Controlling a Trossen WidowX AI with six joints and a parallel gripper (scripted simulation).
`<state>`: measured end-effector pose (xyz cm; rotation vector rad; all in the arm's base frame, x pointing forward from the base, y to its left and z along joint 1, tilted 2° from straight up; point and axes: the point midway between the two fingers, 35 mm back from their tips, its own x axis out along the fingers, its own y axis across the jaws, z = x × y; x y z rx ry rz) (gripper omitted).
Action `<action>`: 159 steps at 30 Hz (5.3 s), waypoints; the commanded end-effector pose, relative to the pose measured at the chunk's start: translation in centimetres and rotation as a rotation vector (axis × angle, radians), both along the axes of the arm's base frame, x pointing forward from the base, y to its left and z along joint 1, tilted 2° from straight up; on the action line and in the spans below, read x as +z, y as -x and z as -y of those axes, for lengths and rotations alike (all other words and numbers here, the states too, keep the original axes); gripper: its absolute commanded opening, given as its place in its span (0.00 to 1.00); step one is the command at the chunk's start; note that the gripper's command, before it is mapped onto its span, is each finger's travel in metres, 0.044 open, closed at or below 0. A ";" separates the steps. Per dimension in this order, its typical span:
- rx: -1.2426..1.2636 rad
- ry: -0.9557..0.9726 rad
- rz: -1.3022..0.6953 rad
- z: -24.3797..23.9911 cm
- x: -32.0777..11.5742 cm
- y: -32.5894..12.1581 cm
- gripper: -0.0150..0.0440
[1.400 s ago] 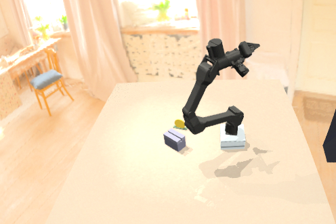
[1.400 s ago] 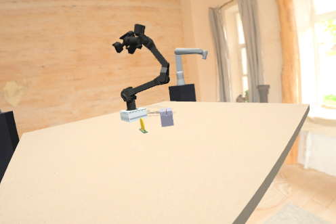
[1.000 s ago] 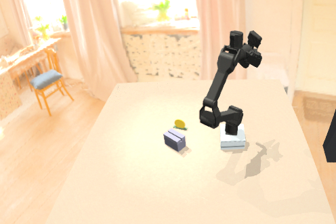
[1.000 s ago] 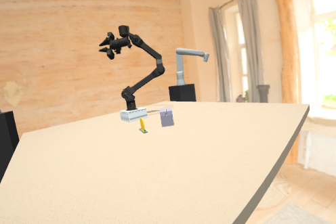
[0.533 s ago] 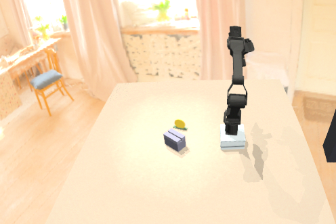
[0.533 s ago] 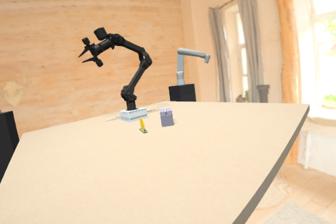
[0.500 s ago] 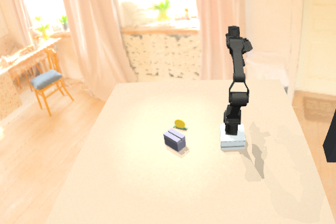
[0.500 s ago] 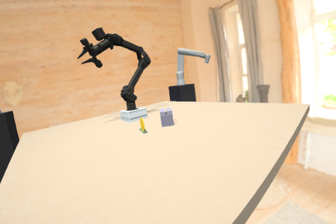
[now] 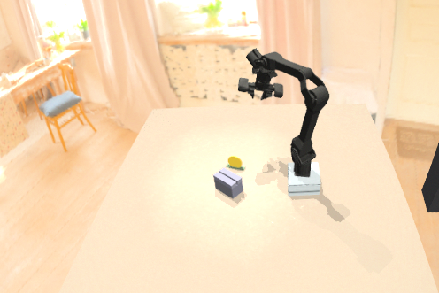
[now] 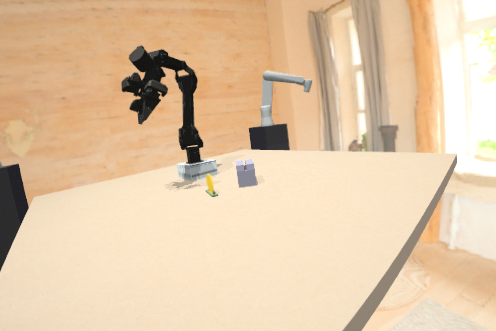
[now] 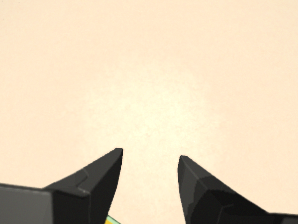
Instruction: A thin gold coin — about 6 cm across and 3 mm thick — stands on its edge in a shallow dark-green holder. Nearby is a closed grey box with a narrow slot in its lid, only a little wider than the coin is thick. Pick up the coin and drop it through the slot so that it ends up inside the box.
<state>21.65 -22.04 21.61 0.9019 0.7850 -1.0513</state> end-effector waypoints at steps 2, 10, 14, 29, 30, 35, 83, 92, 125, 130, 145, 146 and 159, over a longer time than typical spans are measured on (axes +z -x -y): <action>0.473 -0.064 -0.205 -5.5 -4.6 -5.3 0.53; 1.205 -0.148 -0.511 -15.5 -11.7 -8.8 0.53; 1.222 -0.150 -0.518 -15.7 -11.9 -8.9 0.53; 1.222 -0.150 -0.518 -15.4 -16.8 -8.9 0.53; 1.222 -0.150 -0.518 -15.3 -16.9 -8.8 0.53; 1.224 -0.151 -0.518 -15.4 -17.3 -8.9 0.53; 1.222 -0.150 -0.518 -15.3 -23.9 -8.8 0.30; 1.222 -0.150 -0.518 -15.3 -23.9 -8.8 0.25; 1.222 -0.149 -0.517 -15.1 -16.3 -9.1 0.25; 1.222 -0.149 -0.518 -15.2 -15.0 -9.0 0.25; 0.936 -0.219 -0.481 -15.1 -14.3 -8.3 0.25; 0.903 -0.226 -0.476 -15.1 -14.3 -8.2 0.25; 0.853 -0.238 -0.468 -16.3 -14.3 -8.4 0.25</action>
